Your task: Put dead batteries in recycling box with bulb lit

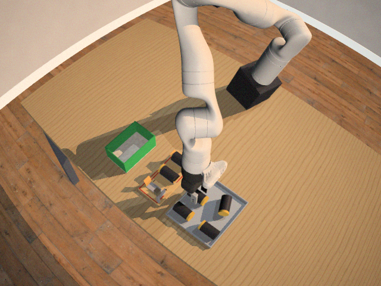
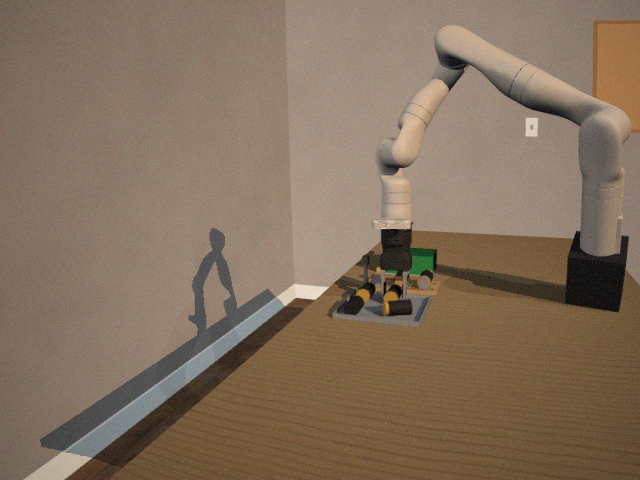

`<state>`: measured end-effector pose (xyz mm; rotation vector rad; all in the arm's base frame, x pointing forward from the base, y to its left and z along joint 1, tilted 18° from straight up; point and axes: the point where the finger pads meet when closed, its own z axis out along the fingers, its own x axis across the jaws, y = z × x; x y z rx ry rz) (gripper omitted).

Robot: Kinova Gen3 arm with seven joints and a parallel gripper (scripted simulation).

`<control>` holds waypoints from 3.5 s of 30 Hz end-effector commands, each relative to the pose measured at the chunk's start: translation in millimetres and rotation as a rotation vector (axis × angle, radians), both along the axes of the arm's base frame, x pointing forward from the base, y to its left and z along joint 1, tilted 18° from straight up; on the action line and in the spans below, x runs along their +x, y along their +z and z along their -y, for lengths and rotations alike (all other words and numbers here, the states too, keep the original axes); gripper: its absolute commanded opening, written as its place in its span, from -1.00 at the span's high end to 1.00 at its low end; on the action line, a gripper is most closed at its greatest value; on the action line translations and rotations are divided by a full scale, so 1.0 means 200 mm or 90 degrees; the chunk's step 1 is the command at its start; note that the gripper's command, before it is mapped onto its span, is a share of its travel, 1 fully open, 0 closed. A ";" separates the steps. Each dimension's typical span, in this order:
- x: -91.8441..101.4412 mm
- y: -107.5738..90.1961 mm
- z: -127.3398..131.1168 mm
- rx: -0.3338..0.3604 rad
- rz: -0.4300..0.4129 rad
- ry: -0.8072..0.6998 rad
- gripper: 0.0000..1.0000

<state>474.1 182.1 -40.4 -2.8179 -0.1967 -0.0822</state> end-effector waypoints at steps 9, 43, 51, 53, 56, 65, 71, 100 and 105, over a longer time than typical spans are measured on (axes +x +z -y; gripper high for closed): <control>0.01 0.18 0.07 -0.001 0.005 -0.003 -0.81; -0.01 0.59 0.20 -0.001 0.005 -0.003 -0.81; 0.11 0.60 0.19 -0.001 0.005 -0.003 -0.81; 0.17 0.61 0.18 -0.001 0.005 -0.003 -0.81; 0.19 0.61 0.18 -0.001 0.005 -0.003 -0.81; 0.33 0.62 0.16 -0.001 0.005 -0.003 -0.81; 0.33 0.62 0.16 -0.001 0.005 -0.003 -0.81; 0.35 0.29 0.05 -0.001 0.005 -0.003 -0.81; 0.35 0.21 0.03 -0.001 0.005 -0.003 -0.81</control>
